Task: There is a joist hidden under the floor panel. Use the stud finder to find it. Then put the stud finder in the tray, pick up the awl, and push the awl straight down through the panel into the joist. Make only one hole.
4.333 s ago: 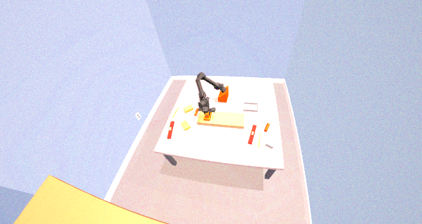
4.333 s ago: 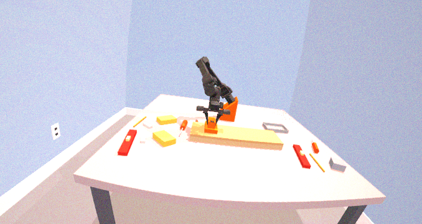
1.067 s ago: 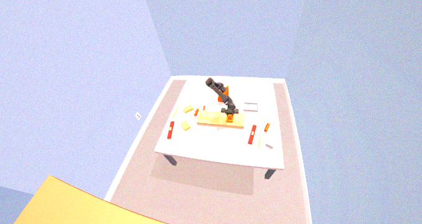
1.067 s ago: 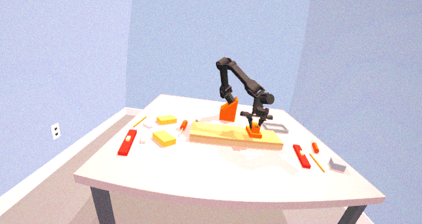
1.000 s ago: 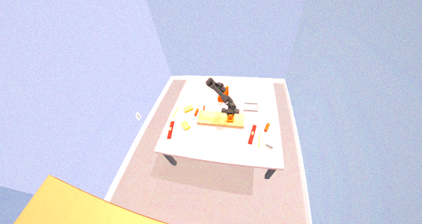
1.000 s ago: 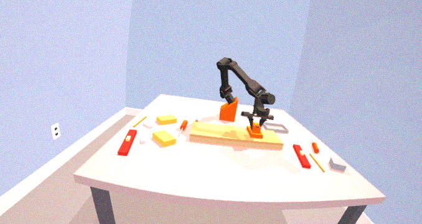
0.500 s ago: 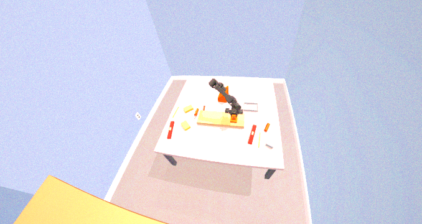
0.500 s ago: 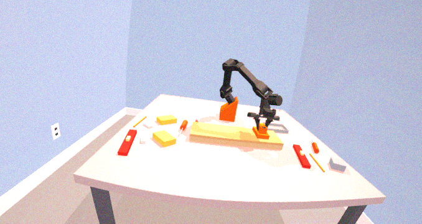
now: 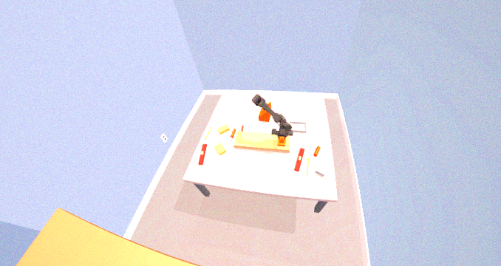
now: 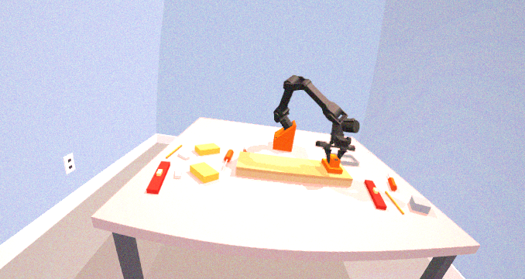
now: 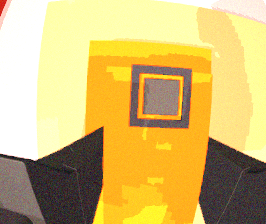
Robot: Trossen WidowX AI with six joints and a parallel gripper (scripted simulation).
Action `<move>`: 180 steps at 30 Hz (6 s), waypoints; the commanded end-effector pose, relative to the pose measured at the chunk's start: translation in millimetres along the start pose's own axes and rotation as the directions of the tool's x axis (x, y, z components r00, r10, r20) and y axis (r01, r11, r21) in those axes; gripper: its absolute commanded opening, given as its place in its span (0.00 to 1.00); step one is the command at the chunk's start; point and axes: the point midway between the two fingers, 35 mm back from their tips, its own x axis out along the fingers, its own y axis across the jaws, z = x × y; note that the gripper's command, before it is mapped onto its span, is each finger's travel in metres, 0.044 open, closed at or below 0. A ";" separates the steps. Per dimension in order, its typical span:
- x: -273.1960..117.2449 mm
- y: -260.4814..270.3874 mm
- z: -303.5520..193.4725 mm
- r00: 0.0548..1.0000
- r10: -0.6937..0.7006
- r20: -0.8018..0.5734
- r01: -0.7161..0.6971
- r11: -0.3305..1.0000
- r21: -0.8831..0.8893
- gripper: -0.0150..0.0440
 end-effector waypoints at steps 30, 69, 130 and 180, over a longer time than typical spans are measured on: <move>0.6 -20.8 0.1 1.000 0.005 -0.001 -0.005 1.000 0.001 0.25; 2.0 -121.8 -0.3 1.000 -0.001 -0.003 0.001 1.000 -0.002 0.25; 1.9 -280.2 0.0 1.000 -0.008 -0.004 0.008 1.000 -0.004 0.25; 0.4 -381.2 0.2 1.000 -0.009 -0.004 0.009 1.000 -0.010 0.25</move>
